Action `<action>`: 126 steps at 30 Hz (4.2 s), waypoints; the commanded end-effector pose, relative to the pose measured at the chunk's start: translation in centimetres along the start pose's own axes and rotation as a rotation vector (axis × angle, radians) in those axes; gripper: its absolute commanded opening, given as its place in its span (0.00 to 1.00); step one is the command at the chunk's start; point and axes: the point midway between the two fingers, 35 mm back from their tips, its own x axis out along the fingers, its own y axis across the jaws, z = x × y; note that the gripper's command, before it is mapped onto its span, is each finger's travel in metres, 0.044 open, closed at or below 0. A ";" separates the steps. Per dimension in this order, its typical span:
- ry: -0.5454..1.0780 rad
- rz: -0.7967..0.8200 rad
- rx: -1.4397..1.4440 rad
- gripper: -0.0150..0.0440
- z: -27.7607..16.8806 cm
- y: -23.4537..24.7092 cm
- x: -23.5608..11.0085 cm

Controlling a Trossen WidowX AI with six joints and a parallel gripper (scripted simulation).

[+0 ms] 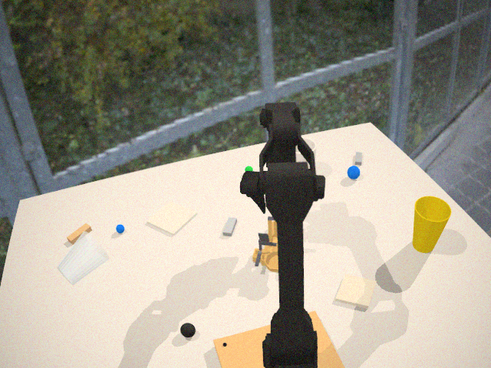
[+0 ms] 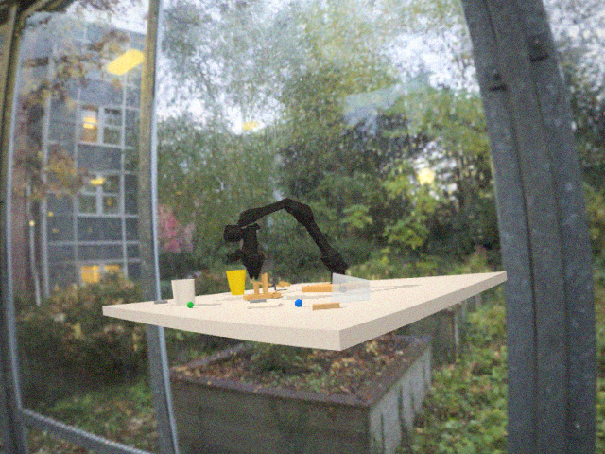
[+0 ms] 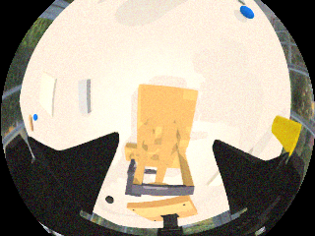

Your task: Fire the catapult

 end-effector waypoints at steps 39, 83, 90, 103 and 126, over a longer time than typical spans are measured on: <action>-0.014 0.002 -0.001 0.82 0.1 0.0 4.9; -0.012 0.000 0.002 0.25 0.2 -0.1 3.0; -0.012 0.000 0.002 0.25 0.2 -0.1 4.2; -0.007 0.000 0.001 0.30 0.2 -0.1 4.8; -0.005 0.000 0.001 1.00 0.0 -0.1 -4.9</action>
